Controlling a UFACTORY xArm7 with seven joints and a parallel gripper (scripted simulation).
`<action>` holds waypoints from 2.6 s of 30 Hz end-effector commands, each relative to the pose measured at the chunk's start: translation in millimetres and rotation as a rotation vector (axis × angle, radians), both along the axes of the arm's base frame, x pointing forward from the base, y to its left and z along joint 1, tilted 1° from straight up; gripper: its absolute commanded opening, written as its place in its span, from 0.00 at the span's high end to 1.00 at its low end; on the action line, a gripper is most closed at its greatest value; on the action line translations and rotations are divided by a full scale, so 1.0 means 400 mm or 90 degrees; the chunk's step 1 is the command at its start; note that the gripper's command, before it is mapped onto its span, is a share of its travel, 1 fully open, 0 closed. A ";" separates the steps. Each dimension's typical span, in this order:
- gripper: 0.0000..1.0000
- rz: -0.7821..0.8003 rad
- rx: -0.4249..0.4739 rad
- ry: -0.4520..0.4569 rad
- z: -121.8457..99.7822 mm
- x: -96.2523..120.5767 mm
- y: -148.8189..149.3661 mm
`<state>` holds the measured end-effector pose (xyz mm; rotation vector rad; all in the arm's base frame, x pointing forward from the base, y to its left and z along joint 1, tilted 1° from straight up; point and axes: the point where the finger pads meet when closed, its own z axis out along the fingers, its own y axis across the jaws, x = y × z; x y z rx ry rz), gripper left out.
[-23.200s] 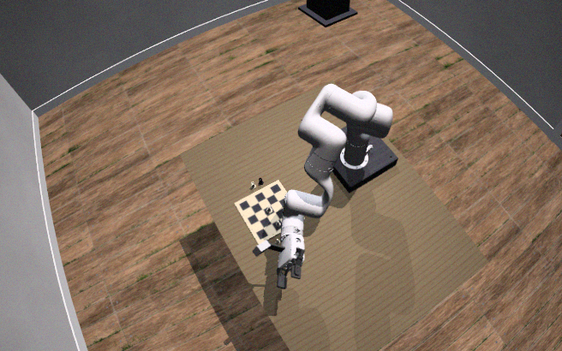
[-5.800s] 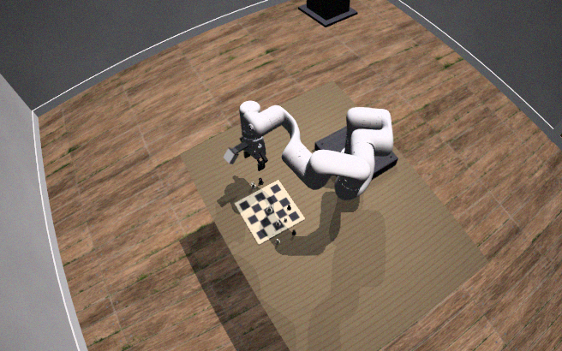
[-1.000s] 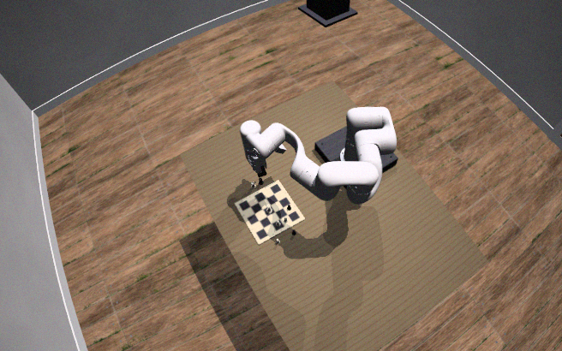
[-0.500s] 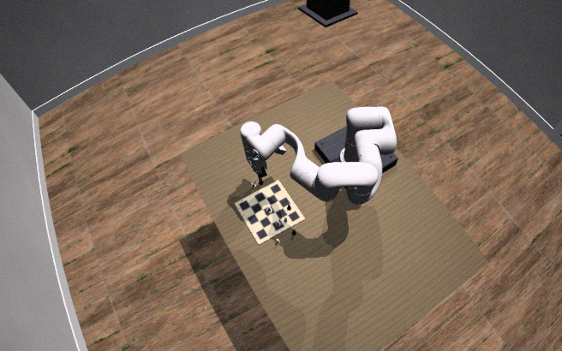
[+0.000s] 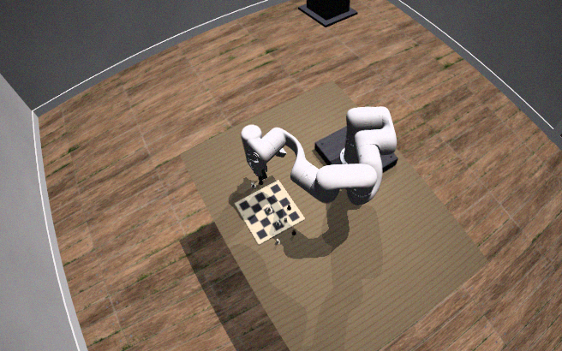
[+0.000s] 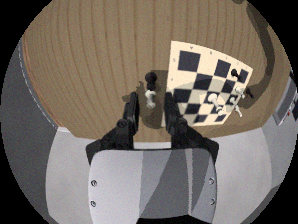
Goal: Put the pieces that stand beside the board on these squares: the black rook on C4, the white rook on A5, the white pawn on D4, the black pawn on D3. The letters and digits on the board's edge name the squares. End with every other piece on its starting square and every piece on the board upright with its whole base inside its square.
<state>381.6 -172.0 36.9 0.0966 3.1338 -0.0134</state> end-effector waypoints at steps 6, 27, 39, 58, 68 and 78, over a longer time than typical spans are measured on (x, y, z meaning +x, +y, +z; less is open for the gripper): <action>0.63 0.000 -0.001 -0.002 -0.028 0.003 -0.001; 0.63 0.000 -0.001 -0.002 -0.062 0.004 -0.001; 0.63 0.000 -0.001 -0.002 -0.062 0.004 -0.001; 0.63 0.000 -0.001 -0.002 -0.062 0.004 -0.001; 0.63 0.000 -0.001 -0.002 -0.062 0.004 -0.001; 0.63 0.000 -0.001 -0.002 -0.062 0.006 -0.002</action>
